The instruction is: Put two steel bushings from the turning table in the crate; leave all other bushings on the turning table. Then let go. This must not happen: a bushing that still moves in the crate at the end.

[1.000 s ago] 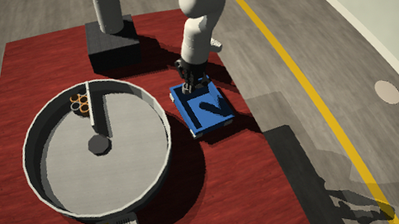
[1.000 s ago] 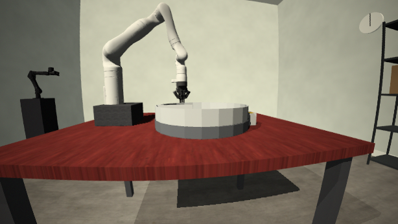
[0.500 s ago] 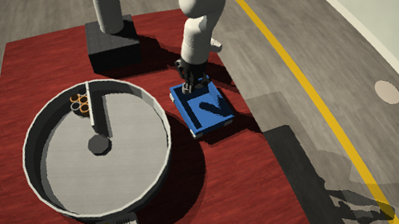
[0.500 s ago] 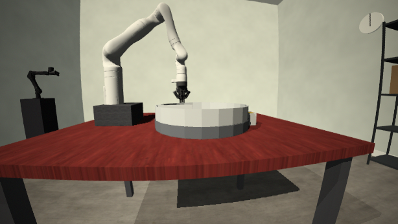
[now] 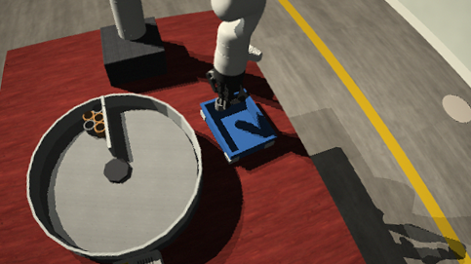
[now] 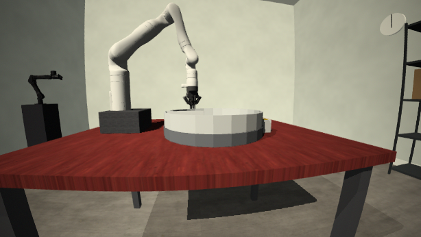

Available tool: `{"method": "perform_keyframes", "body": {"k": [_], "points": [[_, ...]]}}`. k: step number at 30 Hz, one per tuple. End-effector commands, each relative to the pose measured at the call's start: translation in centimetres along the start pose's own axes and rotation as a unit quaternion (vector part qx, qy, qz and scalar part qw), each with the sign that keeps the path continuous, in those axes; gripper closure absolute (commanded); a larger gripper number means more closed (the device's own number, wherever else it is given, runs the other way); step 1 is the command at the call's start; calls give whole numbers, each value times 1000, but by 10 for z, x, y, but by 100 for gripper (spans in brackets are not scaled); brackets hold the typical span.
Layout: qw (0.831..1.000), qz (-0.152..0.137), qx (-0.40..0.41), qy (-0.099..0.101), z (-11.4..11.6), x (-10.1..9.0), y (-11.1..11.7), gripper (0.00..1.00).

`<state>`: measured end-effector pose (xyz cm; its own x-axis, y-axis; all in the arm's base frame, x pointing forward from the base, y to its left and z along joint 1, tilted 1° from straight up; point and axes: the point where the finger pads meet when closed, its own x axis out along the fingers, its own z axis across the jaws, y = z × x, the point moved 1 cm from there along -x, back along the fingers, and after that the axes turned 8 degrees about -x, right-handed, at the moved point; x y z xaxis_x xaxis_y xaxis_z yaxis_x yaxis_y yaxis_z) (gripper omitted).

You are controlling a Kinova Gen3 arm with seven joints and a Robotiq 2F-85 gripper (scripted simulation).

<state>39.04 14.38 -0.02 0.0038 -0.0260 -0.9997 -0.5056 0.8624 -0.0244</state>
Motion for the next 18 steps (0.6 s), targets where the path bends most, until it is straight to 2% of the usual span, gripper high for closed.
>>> {"method": "perform_keyframes", "body": {"k": [1,5,18], "points": [[1000,0,0,-1,1,1,0,100],[1000,0,0,-1,0,8,0,100],[1000,-1,0,0,1,8,0,100]]}}
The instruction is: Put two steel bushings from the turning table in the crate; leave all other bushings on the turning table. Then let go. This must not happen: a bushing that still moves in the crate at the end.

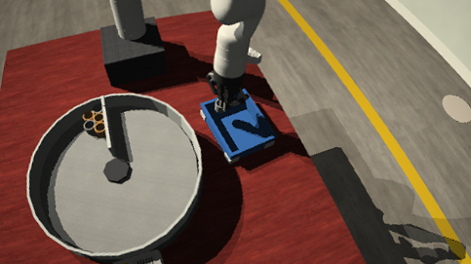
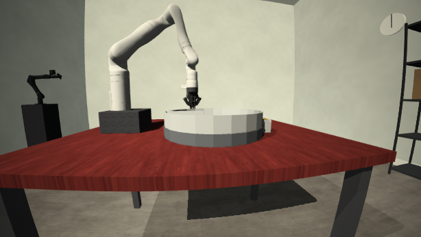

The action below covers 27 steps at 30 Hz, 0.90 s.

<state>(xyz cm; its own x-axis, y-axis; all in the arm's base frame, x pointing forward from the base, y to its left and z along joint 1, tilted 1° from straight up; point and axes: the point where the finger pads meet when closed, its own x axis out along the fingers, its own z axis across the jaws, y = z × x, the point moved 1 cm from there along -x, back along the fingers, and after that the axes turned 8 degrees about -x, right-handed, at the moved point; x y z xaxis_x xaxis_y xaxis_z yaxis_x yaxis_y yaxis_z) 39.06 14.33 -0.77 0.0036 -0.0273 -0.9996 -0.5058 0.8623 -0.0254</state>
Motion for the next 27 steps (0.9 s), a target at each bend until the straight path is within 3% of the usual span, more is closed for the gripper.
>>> {"method": "perform_keyframes", "body": {"k": [1,27], "points": [[1000,0,0,-1,1,3,0,100],[1000,0,0,0,0,15,0,100]]}}
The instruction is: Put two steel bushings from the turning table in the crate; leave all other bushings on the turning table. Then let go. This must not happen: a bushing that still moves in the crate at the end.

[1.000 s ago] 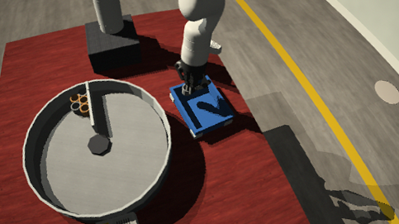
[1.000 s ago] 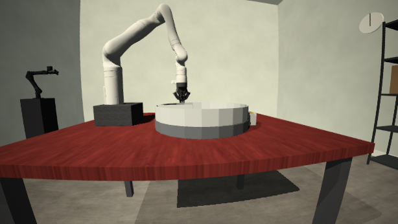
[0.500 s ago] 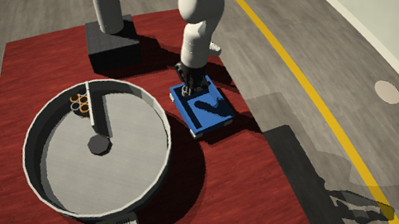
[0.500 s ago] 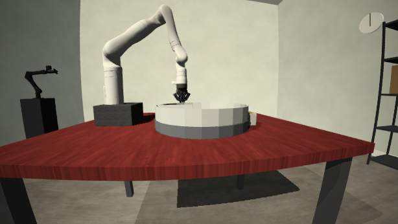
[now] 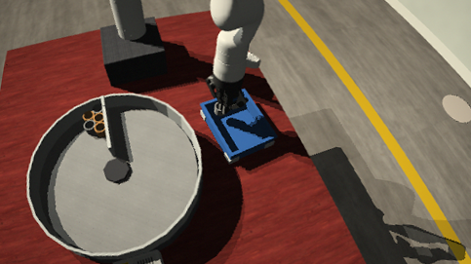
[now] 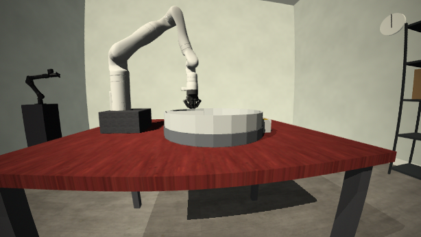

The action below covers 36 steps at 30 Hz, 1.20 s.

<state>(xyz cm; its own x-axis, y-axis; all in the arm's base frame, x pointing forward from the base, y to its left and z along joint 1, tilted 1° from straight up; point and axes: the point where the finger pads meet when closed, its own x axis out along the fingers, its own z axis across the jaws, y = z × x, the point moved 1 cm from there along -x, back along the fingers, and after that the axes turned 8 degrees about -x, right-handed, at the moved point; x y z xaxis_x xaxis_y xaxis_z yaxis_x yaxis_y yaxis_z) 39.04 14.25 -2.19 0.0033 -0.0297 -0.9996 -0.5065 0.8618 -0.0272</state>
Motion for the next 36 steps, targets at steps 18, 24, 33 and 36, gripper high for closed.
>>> {"method": "perform_keyframes", "body": {"k": [18,24,33,36], "points": [[1000,0,1,0,0,9,0,100],[1000,0,0,1,-1,9,0,100],[1000,0,1,1,-1,16,0,100],[1000,0,1,1,-1,16,0,100]]}}
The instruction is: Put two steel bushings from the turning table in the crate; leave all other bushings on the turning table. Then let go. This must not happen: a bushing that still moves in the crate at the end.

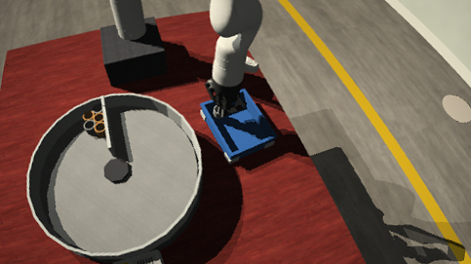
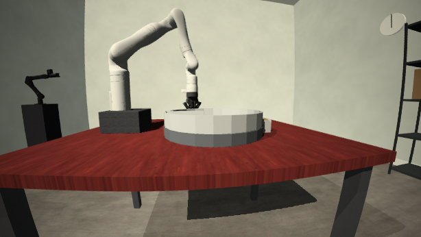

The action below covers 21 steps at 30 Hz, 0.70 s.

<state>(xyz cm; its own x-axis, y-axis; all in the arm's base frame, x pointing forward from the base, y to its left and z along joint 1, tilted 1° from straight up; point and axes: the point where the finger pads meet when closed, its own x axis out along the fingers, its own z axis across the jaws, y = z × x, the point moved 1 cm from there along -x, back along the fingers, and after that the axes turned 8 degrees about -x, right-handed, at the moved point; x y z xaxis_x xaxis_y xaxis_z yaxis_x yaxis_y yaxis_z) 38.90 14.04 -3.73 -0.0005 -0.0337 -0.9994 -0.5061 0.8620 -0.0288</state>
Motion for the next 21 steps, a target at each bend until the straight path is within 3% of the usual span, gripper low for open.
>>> {"method": "perform_keyframes", "body": {"k": [1,21], "points": [[1000,1,0,-2,1,1,0,100],[1000,0,0,0,0,8,0,100]]}}
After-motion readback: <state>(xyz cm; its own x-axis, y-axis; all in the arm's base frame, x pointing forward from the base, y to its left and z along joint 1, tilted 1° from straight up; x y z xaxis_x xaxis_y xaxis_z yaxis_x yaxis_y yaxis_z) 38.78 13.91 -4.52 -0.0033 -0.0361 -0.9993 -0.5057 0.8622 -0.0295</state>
